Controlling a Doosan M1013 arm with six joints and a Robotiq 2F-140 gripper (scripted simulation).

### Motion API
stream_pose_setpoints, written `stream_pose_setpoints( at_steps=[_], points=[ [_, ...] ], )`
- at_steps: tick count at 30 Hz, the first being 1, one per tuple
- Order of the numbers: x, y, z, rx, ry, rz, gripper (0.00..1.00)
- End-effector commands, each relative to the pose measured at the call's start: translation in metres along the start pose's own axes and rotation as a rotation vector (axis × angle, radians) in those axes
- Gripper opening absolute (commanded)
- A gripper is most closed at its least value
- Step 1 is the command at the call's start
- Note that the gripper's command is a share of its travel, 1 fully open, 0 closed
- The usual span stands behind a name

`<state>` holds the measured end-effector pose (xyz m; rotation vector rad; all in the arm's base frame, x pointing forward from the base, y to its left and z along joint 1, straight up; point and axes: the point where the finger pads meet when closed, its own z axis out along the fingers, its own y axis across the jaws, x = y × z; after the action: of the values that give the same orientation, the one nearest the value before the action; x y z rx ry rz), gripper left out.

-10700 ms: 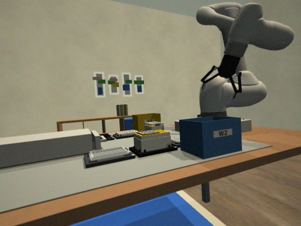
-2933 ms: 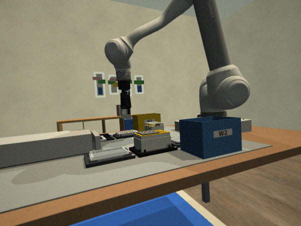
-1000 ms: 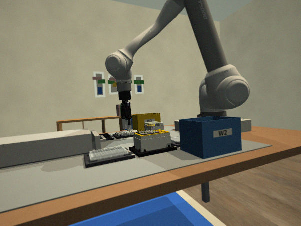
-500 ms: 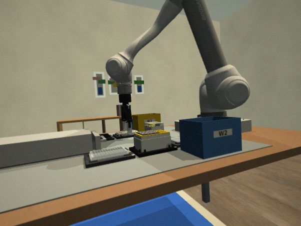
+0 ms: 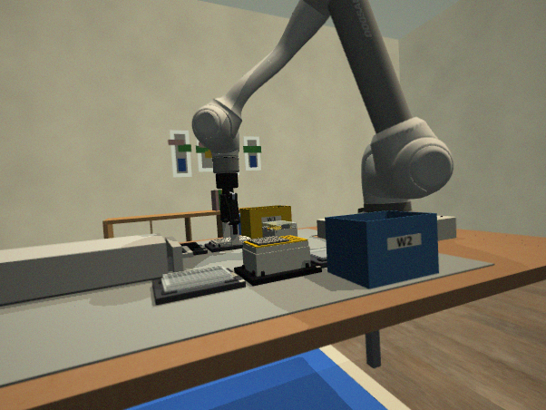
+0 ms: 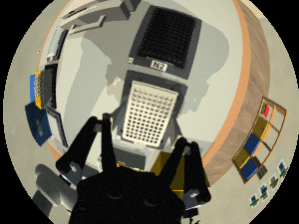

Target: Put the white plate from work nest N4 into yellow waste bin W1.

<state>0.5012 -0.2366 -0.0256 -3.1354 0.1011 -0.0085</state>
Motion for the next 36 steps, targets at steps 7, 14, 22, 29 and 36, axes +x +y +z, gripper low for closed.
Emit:
stream_pose_setpoints(
  at_steps=[7,14,22,29,36],
  points=[
    [0.0,0.0,-0.0001,0.0,0.0,0.0,0.67],
    [0.0,0.0,-0.0001,0.0,0.0,0.0,0.64],
    [0.0,0.0,-0.0001,0.0,0.0,0.0,0.61],
    [0.0,0.0,-0.0001,0.0,0.0,0.0,0.1],
    [0.0,0.0,-0.0001,0.0,0.0,0.0,0.1]
  ],
)
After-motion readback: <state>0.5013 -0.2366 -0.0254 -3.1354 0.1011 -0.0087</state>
